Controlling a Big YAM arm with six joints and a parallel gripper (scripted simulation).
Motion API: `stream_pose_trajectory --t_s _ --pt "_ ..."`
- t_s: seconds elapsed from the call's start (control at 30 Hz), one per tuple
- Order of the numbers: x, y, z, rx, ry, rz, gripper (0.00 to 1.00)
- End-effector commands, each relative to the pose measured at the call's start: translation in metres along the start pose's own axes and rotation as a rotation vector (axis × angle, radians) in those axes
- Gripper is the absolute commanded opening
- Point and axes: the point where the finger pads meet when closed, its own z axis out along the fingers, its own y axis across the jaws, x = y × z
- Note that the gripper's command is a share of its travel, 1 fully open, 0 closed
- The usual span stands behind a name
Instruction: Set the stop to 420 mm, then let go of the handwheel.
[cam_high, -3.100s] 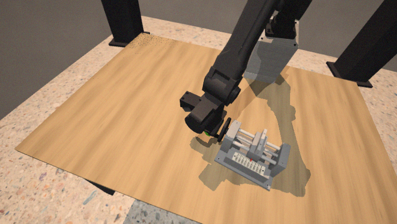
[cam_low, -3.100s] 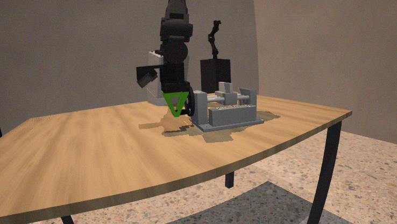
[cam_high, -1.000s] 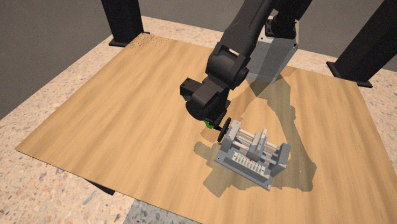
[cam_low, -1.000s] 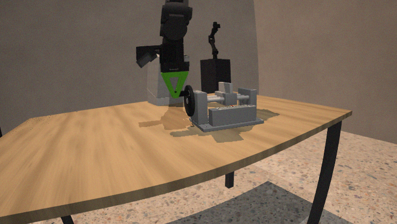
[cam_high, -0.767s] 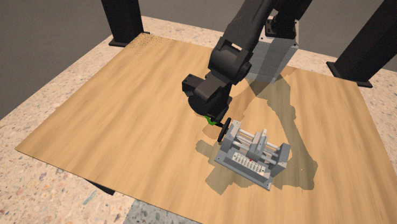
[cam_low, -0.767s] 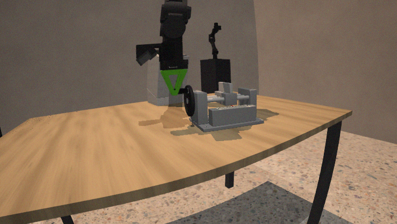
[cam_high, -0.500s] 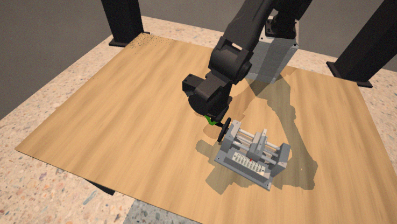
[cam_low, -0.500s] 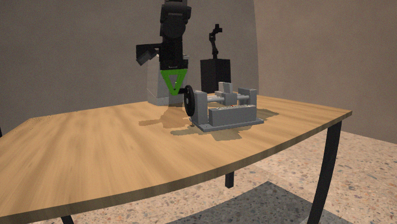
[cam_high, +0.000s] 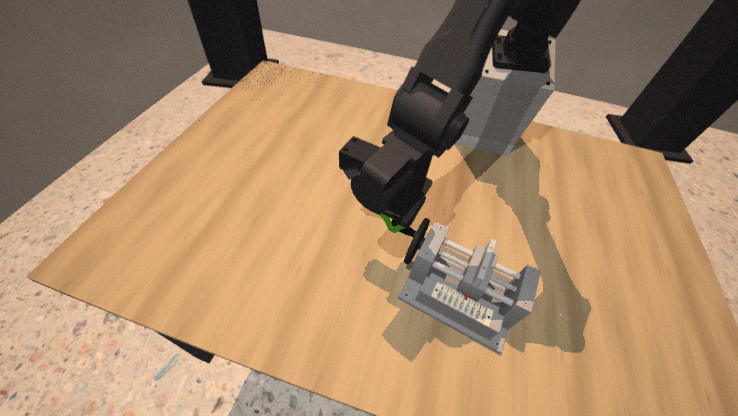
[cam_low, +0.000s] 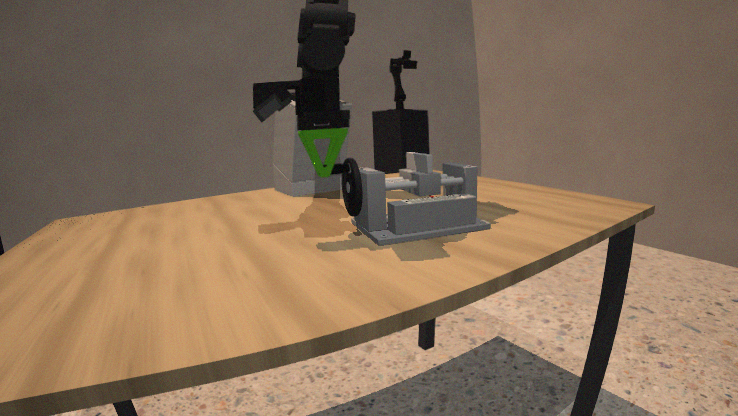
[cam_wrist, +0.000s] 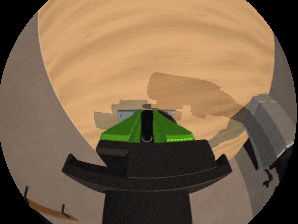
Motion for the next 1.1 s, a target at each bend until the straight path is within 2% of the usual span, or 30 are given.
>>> stream_pose_trajectory --t_s 0.0,0.4,0.67,0.87,1.07 --pt "0.001 0.010 -0.015 -0.043 0.001 -0.011 0.06" --pt "0.000 0.010 -0.015 -0.047 0.000 -0.011 0.06" --pt "-0.005 -0.009 -0.020 -0.037 -0.002 -0.004 0.06" --pt "0.000 -0.013 -0.020 -0.030 0.002 -0.010 0.06" --pt "-0.003 -0.015 -0.016 -0.048 -0.003 -0.009 0.06"
